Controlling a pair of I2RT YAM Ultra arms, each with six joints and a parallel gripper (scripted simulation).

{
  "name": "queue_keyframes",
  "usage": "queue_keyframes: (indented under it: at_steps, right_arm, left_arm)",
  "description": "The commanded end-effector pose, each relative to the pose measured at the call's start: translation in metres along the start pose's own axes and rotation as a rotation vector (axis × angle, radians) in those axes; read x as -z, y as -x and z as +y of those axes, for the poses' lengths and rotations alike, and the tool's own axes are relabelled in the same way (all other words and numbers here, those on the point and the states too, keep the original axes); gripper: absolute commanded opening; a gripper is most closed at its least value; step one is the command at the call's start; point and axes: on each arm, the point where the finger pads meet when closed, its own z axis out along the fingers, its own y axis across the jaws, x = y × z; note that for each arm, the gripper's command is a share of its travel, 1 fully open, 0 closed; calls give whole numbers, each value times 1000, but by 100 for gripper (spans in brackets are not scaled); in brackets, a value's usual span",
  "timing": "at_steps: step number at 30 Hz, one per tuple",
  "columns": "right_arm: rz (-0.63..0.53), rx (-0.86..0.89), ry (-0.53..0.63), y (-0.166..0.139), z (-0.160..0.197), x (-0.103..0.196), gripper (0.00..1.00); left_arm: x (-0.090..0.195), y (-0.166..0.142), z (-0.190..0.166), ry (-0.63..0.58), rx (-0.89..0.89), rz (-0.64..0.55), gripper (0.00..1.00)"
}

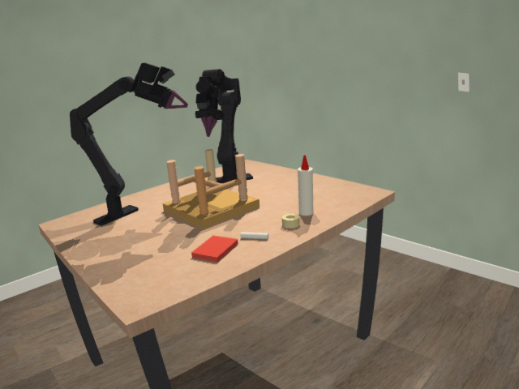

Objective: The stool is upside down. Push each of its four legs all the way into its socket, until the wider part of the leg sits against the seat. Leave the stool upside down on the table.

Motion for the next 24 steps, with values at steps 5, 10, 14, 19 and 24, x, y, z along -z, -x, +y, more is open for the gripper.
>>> queue_keyframes:
  at_steps: [5, 10, 14, 19, 24]
  right_arm:
    - [163, 50, 77, -67, 27, 44, 0]
    - [321, 100, 144, -68, 54, 14, 0]
    - [485, 148, 194, -82, 78, -14, 0]
    - [628, 205, 224, -97, 101, -38, 0]
    - [605, 184, 206, -86, 99, -68, 0]
  left_arm:
    - [8, -1, -3, -8, -11, -22, 0]
    - [-4, 41, 27, 31, 88, -51, 0]
    - [-14, 64, 57, 69, 173, -56, 0]
    - [-23, 80, 91, 107, 247, -53, 0]
    - [-28, 82, 103, 111, 280, -36, 0]
